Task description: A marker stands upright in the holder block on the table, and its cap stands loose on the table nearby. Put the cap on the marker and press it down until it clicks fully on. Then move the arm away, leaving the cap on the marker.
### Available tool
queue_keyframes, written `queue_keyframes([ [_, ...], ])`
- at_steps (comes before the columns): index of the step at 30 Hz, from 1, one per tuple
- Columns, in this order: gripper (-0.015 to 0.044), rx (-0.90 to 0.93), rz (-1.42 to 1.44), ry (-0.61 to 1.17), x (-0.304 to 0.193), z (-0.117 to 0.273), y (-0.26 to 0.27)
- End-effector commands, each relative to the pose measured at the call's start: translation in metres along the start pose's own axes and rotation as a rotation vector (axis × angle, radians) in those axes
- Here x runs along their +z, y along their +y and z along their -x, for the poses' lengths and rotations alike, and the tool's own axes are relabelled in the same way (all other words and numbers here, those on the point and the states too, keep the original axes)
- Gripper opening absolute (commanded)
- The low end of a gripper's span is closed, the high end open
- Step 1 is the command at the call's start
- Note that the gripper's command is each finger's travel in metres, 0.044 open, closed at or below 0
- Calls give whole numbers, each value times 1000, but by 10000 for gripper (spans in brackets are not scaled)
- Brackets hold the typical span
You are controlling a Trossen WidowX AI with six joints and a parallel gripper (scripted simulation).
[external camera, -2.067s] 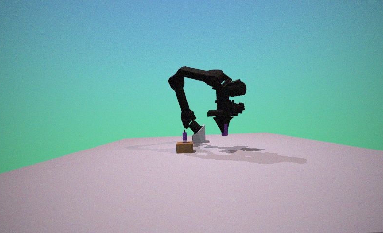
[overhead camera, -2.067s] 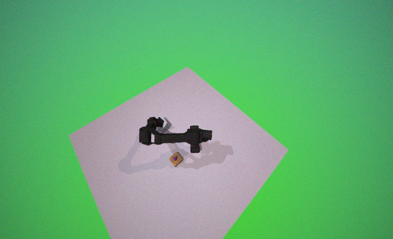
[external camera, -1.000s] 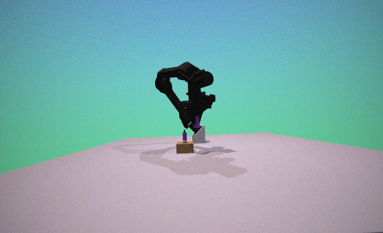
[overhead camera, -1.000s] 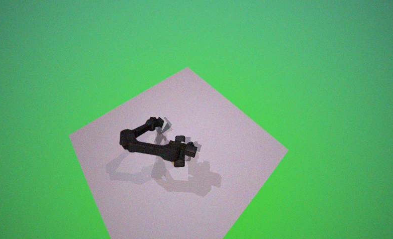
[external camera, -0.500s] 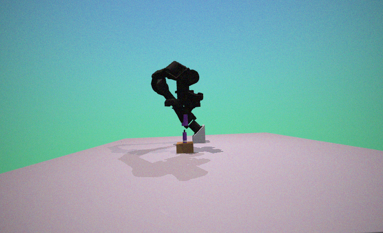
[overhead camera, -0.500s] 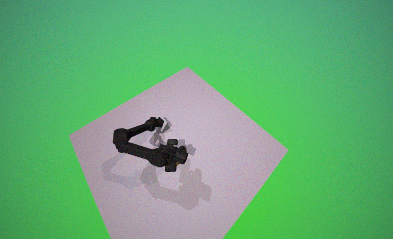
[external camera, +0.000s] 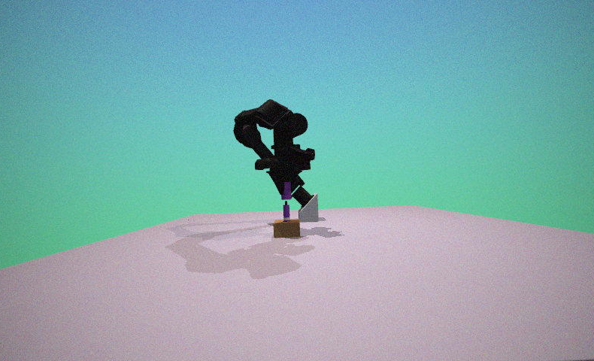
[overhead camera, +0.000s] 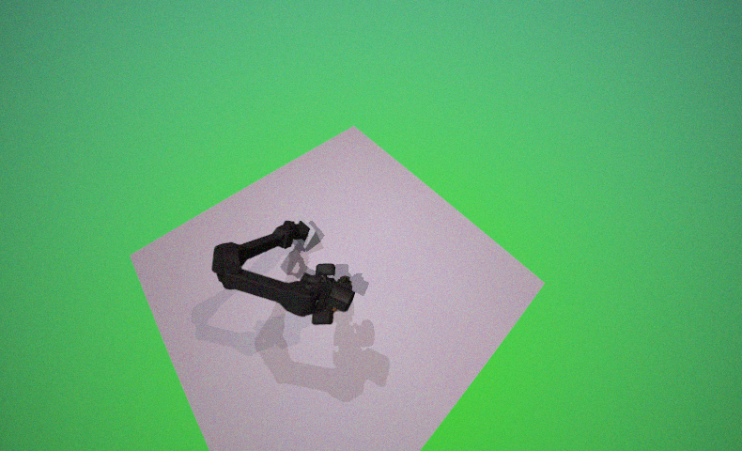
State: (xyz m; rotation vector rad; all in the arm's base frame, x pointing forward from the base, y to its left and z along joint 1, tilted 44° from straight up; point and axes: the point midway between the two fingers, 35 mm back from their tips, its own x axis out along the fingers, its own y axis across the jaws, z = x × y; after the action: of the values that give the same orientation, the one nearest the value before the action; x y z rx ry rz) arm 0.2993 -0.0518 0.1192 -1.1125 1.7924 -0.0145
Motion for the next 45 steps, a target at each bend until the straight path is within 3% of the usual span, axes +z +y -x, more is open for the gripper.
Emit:
queue_keyframes([
  [1, 0, -5, 3, 2, 0, -6, -1],
  [32, 0, -8, 2, 3, -1, -46, -1],
  [45, 341, -2, 0, 2, -1, -45, 0],
])
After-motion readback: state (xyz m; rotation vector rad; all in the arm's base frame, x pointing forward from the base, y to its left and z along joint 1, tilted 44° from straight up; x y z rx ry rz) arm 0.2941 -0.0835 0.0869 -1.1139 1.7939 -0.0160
